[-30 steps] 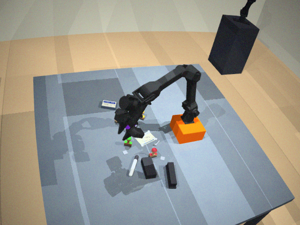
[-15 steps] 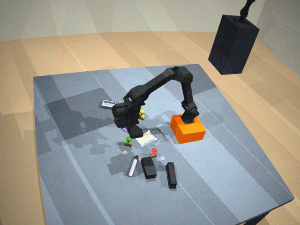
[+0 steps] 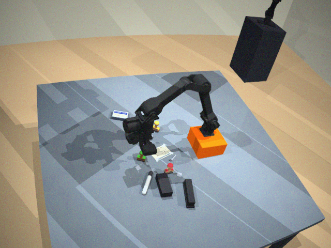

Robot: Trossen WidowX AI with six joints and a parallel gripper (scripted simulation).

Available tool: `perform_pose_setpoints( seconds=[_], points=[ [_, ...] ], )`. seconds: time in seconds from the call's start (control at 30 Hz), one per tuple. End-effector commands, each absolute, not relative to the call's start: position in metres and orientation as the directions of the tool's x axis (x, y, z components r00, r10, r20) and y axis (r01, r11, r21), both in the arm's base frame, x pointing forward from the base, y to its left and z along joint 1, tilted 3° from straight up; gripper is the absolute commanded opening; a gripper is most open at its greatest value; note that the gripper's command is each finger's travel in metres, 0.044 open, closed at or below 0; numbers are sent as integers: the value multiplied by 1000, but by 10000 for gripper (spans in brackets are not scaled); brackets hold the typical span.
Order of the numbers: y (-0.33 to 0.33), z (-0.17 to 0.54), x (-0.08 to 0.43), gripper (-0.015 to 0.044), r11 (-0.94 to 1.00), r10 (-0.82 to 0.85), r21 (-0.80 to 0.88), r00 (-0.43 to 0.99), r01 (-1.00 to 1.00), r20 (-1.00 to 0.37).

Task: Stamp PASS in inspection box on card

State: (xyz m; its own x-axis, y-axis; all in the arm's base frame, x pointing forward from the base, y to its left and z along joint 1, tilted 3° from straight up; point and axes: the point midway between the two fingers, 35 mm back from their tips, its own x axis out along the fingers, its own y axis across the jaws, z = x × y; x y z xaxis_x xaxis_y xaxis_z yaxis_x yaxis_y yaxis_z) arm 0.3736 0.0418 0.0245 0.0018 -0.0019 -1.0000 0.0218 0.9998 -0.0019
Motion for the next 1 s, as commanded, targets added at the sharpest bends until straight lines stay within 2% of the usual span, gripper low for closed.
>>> perform_pose_setpoints(
  seconds=[0.0, 0.97],
  points=[
    [41, 16, 372, 212, 1000, -6, -6, -6, 23, -1000],
    [38, -29, 369, 212, 1000, -7, -7, -6, 23, -1000]
  ],
)
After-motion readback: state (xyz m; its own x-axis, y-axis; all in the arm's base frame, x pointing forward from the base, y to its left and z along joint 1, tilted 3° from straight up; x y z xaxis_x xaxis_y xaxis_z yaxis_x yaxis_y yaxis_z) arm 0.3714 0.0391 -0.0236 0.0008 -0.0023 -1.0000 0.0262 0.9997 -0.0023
